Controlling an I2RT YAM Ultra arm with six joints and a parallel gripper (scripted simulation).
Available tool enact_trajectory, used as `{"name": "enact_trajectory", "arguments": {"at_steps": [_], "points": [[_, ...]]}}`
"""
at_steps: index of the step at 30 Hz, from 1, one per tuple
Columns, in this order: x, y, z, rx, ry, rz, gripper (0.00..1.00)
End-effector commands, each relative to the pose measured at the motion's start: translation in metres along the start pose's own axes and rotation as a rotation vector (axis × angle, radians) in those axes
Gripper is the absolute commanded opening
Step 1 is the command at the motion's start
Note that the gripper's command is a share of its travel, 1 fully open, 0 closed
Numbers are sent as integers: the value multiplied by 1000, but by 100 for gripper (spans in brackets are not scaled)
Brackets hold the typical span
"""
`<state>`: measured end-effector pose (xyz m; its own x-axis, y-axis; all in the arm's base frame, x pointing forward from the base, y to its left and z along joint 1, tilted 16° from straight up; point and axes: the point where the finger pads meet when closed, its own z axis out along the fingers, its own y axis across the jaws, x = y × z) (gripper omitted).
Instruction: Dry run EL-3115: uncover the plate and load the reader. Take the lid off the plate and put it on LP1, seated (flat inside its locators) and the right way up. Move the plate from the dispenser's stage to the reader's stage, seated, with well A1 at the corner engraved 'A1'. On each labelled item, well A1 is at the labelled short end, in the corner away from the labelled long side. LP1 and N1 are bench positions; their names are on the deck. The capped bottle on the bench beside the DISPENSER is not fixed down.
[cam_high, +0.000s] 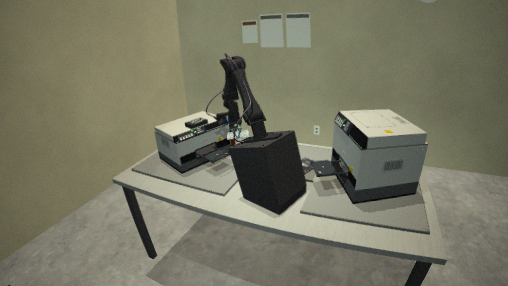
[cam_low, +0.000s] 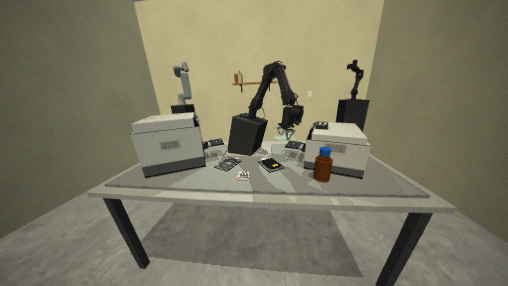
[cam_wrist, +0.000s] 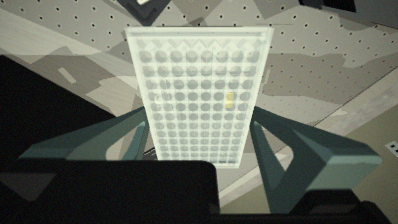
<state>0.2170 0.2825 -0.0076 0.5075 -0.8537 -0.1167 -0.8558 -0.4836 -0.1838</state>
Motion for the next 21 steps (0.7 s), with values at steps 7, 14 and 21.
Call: {"name": "enact_trajectory", "arguments": {"at_steps": [7, 14, 21], "points": [[11, -13, -4, 11, 0, 129, 86], [22, -22, -11, 39, -11, 185, 86], [27, -16, -3, 7, 16, 253, 86]]}}
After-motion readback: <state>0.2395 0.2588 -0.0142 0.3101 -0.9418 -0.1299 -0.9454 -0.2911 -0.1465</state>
